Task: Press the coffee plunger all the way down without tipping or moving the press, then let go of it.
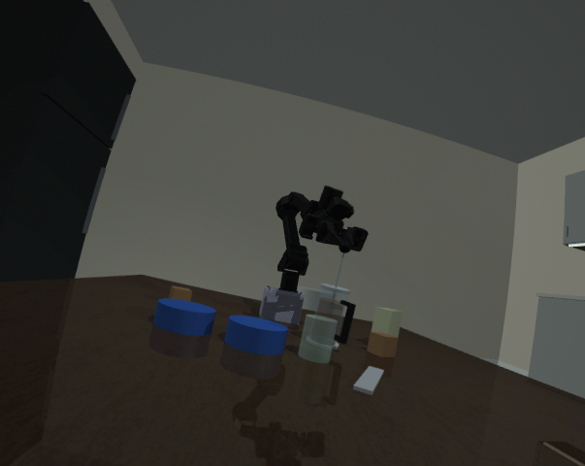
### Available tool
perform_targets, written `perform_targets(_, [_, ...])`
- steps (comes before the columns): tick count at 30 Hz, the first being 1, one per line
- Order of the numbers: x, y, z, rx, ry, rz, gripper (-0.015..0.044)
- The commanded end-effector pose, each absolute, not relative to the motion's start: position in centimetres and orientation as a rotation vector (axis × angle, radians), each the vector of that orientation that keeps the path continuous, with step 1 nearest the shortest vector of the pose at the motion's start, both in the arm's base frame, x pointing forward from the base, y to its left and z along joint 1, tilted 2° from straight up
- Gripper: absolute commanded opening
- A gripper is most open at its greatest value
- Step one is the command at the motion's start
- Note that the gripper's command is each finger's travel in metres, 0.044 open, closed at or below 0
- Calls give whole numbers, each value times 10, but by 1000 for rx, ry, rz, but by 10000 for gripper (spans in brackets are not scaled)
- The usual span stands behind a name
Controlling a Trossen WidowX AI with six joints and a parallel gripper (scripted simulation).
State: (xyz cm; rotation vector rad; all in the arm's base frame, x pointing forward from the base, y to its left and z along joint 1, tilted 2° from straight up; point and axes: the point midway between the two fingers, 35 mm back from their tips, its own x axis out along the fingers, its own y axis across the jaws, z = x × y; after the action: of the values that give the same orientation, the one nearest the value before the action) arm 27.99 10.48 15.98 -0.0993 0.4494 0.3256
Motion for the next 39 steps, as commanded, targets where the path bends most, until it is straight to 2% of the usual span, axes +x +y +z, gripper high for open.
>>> perform_targets(1, [274,102,128,-120,526,327,125])
perform_targets(39, [299,109,86,-120,524,327,125])
